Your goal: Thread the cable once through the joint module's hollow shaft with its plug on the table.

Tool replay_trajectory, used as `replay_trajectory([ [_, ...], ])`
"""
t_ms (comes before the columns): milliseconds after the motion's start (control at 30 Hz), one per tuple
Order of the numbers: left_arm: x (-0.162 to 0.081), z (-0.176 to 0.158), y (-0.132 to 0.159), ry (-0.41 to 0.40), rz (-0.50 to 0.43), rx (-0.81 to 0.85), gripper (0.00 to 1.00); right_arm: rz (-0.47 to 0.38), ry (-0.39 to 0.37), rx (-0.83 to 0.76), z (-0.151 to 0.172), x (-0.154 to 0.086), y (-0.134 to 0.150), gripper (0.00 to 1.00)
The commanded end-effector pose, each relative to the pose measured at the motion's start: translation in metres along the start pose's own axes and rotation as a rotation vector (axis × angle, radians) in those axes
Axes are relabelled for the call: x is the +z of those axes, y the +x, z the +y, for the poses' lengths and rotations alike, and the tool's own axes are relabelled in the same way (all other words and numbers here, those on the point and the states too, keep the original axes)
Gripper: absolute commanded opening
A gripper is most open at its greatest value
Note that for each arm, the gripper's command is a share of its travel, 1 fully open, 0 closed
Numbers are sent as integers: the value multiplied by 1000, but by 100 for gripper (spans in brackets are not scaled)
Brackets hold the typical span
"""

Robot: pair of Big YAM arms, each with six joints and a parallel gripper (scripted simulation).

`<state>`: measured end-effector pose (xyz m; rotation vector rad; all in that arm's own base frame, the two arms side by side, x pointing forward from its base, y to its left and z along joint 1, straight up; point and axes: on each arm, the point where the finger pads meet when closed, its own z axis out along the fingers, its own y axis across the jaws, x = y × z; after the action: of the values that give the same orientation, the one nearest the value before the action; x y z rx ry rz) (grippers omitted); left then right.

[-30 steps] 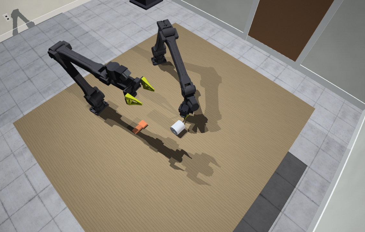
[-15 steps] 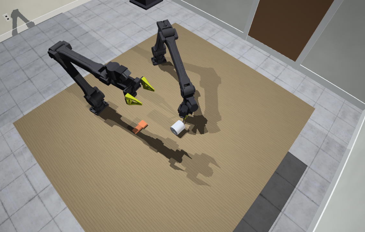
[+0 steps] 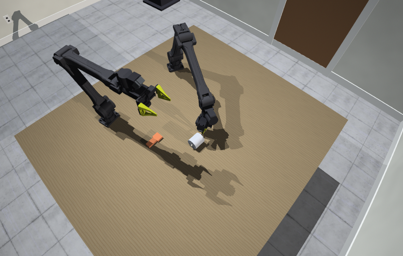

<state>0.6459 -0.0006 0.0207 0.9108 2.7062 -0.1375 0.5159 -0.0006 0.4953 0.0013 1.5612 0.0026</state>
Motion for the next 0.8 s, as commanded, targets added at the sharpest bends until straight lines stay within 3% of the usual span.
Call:
replay_trajectory([
  [0, -9, 9, -35, -27, -36, 13, 0, -34, 12, 7, -6, 2, -24, 96],
  [767, -10, 13, -49, -29, -38, 4, 0, -34, 12, 7, -6, 2, -24, 96],
])
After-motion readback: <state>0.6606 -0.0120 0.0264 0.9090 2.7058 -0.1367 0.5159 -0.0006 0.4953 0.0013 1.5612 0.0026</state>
